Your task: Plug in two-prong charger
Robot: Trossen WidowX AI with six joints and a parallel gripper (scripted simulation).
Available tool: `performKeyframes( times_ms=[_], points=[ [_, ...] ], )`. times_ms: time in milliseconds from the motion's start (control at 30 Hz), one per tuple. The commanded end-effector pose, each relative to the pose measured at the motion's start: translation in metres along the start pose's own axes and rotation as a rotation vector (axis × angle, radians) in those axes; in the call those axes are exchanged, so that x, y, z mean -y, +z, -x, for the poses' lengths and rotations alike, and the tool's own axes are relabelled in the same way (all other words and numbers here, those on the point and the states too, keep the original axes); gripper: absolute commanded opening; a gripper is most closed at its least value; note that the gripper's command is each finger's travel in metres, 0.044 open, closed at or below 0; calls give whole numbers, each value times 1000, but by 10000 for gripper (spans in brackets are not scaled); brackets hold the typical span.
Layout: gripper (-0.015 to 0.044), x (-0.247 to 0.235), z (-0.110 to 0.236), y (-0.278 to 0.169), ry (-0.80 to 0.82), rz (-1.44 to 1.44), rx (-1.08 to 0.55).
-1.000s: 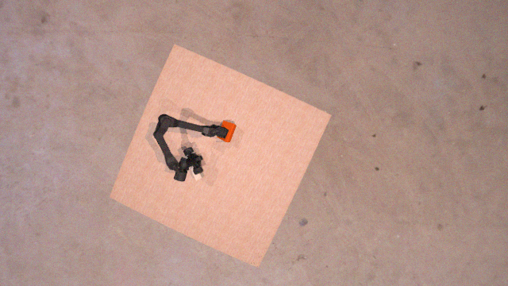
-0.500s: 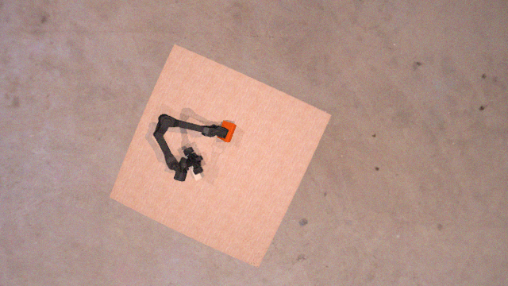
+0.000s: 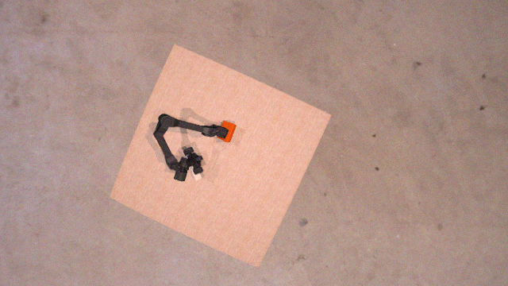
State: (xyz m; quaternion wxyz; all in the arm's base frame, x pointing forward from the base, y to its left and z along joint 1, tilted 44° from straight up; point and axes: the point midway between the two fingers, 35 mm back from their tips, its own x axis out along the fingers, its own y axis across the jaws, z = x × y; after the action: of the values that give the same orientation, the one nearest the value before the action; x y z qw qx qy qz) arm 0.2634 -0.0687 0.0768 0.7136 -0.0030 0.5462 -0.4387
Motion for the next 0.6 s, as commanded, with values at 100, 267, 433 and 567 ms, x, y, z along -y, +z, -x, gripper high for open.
performKeyframes(
  times_ms=[100,267,433,567],
  points=[
    [0,1,1,7,-5,-15,33],
    [0,1,1,7,-5,-15,33],
    [0,1,0,7,-5,-15,33],
    [0,1,0,7,-5,-15,34]
  ],
)
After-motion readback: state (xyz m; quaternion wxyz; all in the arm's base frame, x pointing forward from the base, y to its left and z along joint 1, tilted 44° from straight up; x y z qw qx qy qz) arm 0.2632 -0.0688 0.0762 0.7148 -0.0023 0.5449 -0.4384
